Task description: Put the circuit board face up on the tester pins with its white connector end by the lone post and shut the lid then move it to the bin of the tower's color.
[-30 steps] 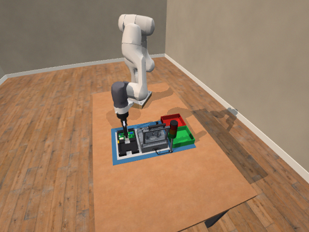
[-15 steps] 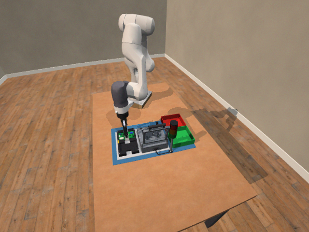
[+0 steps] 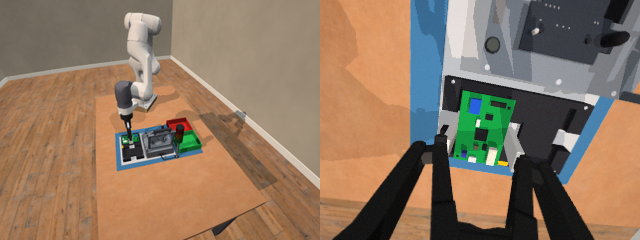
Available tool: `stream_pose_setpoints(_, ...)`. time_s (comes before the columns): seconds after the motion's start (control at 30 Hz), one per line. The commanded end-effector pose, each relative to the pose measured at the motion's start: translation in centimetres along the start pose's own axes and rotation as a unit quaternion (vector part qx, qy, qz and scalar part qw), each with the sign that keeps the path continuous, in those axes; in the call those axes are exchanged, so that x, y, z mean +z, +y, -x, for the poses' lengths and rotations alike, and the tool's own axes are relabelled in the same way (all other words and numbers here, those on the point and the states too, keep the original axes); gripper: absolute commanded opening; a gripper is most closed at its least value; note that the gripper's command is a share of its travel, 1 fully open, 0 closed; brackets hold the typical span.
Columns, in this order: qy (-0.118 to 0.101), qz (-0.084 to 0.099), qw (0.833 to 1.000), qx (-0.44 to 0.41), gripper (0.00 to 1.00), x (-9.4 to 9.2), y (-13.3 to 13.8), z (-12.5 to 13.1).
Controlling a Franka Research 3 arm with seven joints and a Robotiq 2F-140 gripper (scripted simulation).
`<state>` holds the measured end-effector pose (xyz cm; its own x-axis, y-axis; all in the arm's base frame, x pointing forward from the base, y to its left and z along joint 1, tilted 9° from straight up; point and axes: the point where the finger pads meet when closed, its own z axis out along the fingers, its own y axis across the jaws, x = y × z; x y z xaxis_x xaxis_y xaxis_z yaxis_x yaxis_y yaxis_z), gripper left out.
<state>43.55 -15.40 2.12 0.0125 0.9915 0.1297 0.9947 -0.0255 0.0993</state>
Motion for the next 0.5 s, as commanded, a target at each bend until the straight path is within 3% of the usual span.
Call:
stream_pose_setpoints(0.0, 0.003, -0.004, 1.0, 0.001, 0.46, -0.34, -0.31, -0.06)
stream_pose_setpoints(0.47, 0.003, -0.004, 1.0, 0.001, 0.46, -0.77, -0.31, -0.06)
